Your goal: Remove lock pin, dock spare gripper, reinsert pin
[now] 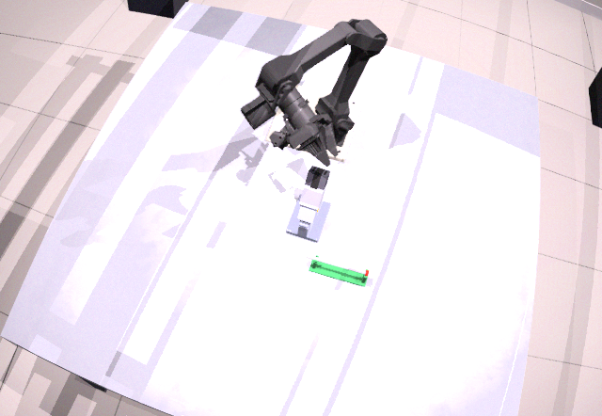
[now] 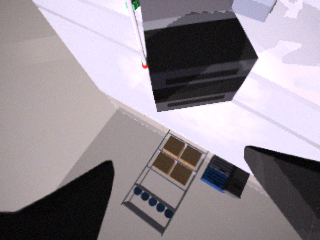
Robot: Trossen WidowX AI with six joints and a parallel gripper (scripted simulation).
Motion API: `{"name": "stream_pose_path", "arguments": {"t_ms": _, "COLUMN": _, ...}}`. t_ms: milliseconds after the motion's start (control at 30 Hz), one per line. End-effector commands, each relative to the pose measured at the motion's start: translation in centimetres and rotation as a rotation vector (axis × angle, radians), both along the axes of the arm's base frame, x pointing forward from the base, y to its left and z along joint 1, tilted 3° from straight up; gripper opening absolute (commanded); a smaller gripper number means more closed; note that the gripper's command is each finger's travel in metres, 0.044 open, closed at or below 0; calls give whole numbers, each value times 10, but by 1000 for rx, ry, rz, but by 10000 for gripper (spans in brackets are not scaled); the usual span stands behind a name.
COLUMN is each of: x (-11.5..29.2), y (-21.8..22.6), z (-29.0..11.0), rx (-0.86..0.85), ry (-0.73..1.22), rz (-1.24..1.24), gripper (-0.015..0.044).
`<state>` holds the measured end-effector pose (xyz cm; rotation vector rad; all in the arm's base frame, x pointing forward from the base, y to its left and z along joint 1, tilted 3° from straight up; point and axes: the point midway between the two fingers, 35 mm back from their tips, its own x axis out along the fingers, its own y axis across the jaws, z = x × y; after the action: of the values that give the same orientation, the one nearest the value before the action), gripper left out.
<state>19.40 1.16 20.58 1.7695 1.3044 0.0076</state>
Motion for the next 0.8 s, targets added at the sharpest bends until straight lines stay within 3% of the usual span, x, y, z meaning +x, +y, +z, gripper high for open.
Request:
{"name": "stream_pose_path", "arguments": {"t_ms": 0, "x": 0, "y": 2, "z": 9, "rx": -11, "ry": 3, "rz": -13, "gripper": 440}}
{"name": "stream_pose_path", "arguments": {"t_ms": 567, "x": 2, "y": 5, "z": 29, "rx": -26, "ry": -9, "rz": -40, "gripper": 440}}
{"name": "stream_pose_path", "arguments": {"t_ms": 767, "x": 3, "y": 38, "z": 21, "rx": -71, "ry": 19, "rz": -28, "gripper": 282}}
